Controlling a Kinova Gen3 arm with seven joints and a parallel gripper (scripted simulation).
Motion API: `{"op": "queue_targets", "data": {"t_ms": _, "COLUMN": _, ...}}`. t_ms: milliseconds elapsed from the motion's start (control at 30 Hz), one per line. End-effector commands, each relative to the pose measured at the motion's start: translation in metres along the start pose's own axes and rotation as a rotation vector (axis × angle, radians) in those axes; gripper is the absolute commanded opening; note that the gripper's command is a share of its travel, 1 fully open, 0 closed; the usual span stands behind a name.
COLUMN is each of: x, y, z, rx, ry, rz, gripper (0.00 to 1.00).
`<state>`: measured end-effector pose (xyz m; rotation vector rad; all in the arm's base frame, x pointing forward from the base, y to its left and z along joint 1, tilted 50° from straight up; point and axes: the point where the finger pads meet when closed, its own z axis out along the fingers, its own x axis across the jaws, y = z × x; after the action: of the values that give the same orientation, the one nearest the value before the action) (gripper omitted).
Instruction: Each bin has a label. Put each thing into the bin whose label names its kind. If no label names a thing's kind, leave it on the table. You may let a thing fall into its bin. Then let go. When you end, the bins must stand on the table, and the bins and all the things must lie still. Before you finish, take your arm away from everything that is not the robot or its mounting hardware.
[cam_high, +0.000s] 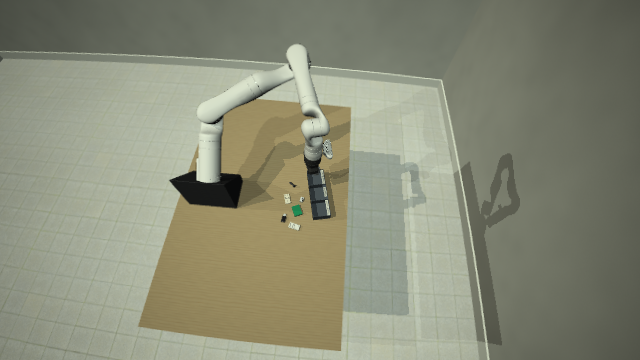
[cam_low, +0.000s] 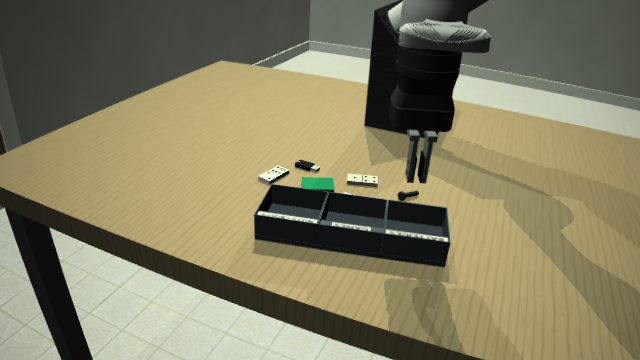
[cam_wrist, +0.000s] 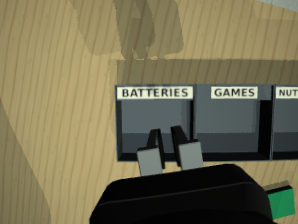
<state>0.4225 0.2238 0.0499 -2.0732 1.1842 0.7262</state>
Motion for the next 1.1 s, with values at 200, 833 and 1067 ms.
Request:
{"op": "queue_targets", "data": {"t_ms": 200, "x": 0.002, "y": -0.007, "z": -0.065, "rx": 0.027, "ry": 0.011, "rz": -0.005, "gripper": 0.31}}
{"op": "queue_targets", "data": {"t_ms": 833, "x": -0.003, "y": 0.016, "z": -0.082, "rx": 0.028, "ry": 0.008, "rz": 0.195, "gripper": 0.62}}
{"op": "queue_targets", "data": {"t_ms": 1067, "x": -0.01, "y": 0.056, "z": -0.04, "rx": 0.029, "ry": 0.003, "rz": 0.545, "gripper": 0.62}}
